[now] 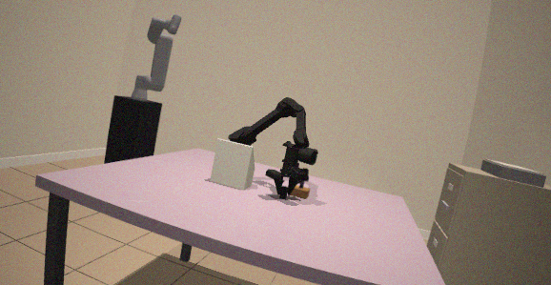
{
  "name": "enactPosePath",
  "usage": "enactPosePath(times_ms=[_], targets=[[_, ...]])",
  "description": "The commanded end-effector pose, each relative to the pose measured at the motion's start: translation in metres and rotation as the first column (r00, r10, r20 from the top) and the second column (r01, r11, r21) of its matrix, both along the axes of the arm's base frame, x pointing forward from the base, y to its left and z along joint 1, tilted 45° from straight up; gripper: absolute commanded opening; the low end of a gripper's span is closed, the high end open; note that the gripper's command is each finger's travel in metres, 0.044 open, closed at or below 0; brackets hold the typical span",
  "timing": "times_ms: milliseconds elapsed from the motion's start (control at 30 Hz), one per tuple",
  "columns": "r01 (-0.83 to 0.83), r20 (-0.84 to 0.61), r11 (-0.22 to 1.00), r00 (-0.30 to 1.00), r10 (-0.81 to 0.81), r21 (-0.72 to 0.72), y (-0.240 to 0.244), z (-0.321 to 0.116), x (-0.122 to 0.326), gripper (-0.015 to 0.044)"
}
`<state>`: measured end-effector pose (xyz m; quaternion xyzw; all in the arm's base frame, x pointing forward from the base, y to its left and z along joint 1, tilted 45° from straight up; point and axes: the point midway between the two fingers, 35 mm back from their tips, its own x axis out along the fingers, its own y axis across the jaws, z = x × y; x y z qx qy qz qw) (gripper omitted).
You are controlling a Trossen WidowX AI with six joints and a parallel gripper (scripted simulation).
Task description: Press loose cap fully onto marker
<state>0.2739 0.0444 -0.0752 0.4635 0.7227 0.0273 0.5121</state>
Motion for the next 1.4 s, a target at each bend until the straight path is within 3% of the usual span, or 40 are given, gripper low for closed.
enactPosePath(times_ms=[0,67,367,467,1100,1367], targets=[[0.005,-0.005,1.000,1.000,-0.005,0.005,0.002,-0.001,-0.001,0.0192],[0.005,-0.005,1.000,1.000,-0.005,0.005,0.002,-0.001,-0.001,0.0140],[0.005,-0.005,1.000,1.000,-0.005,0.005,0.002,-0.001,-0.002,0.0080],[0.005,-0.004,1.000,1.000,-0.005,0.005,-0.001,0.002,-0.001,0.0001],[0.005,-0.004,1.000,1.000,-0.005,0.002,-0.041,0.040,0.002,0.0000],[0.006,-0.004,1.000,1.000,-0.006,0.000,-0.036,0.060,0.013,0.0000]])
